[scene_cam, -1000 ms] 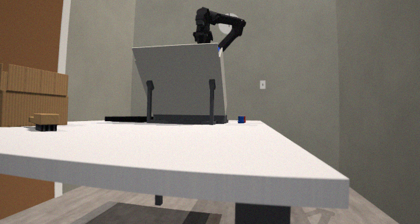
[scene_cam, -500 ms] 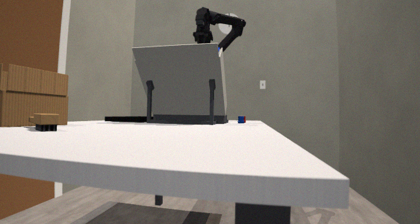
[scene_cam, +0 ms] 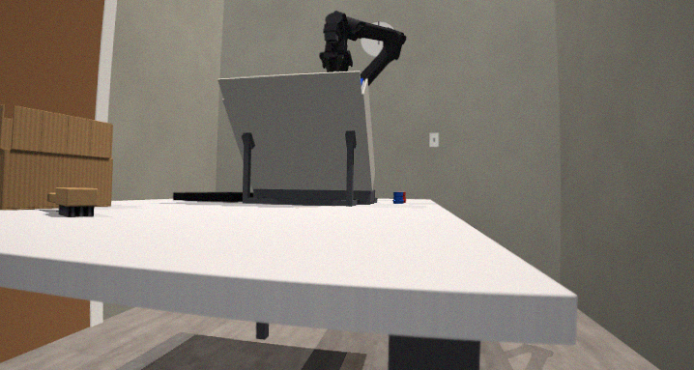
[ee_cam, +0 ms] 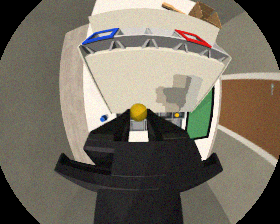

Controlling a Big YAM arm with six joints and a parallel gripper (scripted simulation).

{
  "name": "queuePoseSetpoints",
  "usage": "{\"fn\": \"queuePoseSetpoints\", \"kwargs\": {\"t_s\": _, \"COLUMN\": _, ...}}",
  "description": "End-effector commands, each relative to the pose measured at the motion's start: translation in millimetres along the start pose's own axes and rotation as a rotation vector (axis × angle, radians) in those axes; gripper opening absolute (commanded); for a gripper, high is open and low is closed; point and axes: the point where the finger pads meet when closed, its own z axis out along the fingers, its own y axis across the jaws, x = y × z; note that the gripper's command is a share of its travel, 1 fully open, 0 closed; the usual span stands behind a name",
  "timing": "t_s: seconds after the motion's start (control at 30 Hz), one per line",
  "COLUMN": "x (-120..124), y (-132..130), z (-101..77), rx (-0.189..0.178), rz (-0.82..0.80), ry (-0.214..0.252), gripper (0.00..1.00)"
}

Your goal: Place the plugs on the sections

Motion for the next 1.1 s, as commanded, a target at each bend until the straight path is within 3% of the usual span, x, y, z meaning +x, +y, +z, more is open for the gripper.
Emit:
{"fn": "queuePoseSetpoints", "kwargs": {"t_s": 0.0, "x": -26.8, "y": 14.0, "z": -13.3, "rx": -0.006, "rz": -0.025, "ry": -0.041, "gripper": 0.00}}
{"fn": "queuePoseSetpoints", "kwargs": {"t_s": 0.27, "x": -31.0, "y": 16.8, "z": -15.4, "rx": -0.005, "rz": -0.025, "ry": -0.041, "gripper": 0.00}}
{"fn": "queuePoseSetpoints", "kwargs": {"t_s": 0.77, "x": -151.9, "y": 12.0, "z": 46.5, "rx": 0.002, "rz": -0.008, "ry": -0.018, "gripper": 0.00}}
{"fn": "queuePoseSetpoints", "kwargs": {"t_s": 1.07, "x": -163.3, "y": 12.7, "z": 50.6, "rx": -0.001, "rz": -0.015, "ry": -0.029, "gripper": 0.00}}
